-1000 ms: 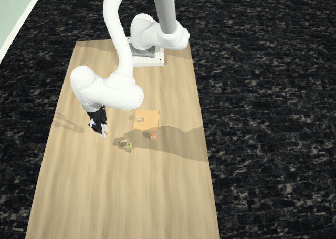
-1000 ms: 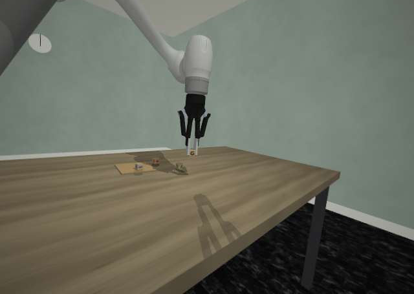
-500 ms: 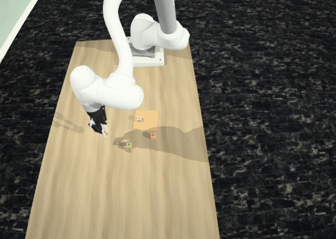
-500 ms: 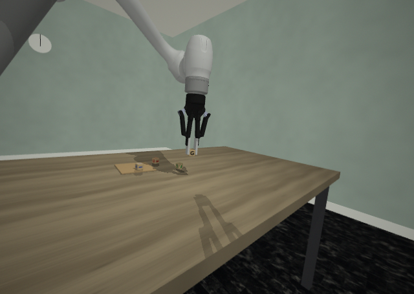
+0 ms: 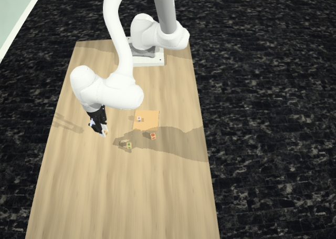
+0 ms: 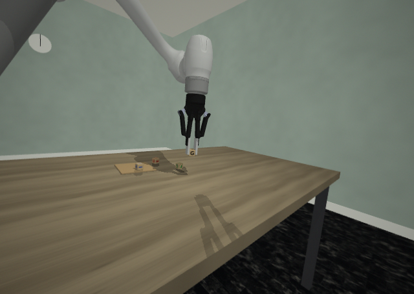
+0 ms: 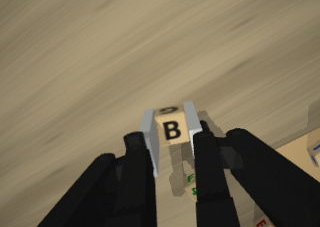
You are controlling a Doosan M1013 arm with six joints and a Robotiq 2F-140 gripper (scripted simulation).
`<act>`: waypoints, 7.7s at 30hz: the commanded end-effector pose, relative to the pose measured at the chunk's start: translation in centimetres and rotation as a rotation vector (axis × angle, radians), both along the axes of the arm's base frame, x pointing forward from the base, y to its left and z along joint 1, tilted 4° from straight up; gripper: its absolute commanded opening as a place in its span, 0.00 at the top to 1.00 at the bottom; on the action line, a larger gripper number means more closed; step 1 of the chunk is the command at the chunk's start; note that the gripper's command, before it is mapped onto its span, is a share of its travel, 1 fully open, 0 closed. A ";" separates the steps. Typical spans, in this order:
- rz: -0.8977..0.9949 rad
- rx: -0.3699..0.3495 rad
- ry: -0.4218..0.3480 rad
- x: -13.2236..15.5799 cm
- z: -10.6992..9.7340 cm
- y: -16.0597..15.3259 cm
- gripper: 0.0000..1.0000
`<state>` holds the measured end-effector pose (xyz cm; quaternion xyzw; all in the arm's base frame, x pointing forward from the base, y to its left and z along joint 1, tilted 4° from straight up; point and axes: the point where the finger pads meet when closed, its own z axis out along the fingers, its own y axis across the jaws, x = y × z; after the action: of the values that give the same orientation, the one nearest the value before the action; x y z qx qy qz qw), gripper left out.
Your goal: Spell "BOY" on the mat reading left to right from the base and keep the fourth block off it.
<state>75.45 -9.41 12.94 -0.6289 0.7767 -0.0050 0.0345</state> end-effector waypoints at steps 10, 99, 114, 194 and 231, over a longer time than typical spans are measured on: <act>0.010 -0.003 -0.005 0.0 0.6 -0.1 0.87; 1.943 -0.123 -0.070 -17.4 0.6 22.8 0.87; 1.943 -0.123 -0.070 -17.1 -3.8 23.0 0.87; 1.943 -0.123 -0.070 -16.7 -8.9 23.2 0.87; 1.949 -0.123 -0.070 -16.9 -8.9 23.6 0.87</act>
<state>58.84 14.04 4.47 -0.9957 -0.0844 -0.0351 0.0134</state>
